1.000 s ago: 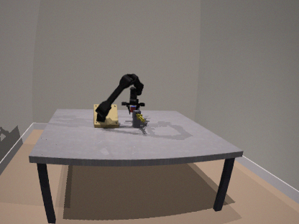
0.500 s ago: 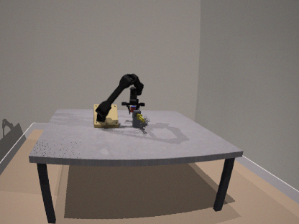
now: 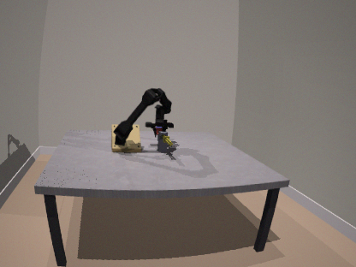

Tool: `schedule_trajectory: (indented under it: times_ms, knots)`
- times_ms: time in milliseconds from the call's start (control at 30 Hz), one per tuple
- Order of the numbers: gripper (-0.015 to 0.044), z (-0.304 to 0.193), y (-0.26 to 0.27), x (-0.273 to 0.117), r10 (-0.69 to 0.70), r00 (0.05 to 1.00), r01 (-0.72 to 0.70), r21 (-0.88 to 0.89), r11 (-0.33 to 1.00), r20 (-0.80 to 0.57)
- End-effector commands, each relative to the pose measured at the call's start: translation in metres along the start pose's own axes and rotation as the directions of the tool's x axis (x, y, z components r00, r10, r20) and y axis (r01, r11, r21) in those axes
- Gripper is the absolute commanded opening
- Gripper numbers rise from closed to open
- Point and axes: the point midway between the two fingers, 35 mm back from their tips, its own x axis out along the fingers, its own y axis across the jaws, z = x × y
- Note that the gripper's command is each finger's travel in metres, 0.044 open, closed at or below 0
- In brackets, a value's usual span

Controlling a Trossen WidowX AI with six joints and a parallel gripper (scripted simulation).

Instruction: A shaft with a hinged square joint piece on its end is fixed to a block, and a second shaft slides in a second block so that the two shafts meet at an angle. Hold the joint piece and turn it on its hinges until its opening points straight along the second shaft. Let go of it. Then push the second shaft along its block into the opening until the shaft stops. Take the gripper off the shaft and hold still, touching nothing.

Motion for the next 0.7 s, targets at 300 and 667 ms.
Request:
schedule_trajectory:
  times_ms: [300,667]
  knots:
    - [0.0000,-0.0002,0.0008,0.0007,0.000,1.000,-0.001,-0.023,1.000,-0.016]
    - [0.0147,-0.0002,0.0008,0.0007,0.000,1.000,-0.001,-0.023,1.000,-0.016]
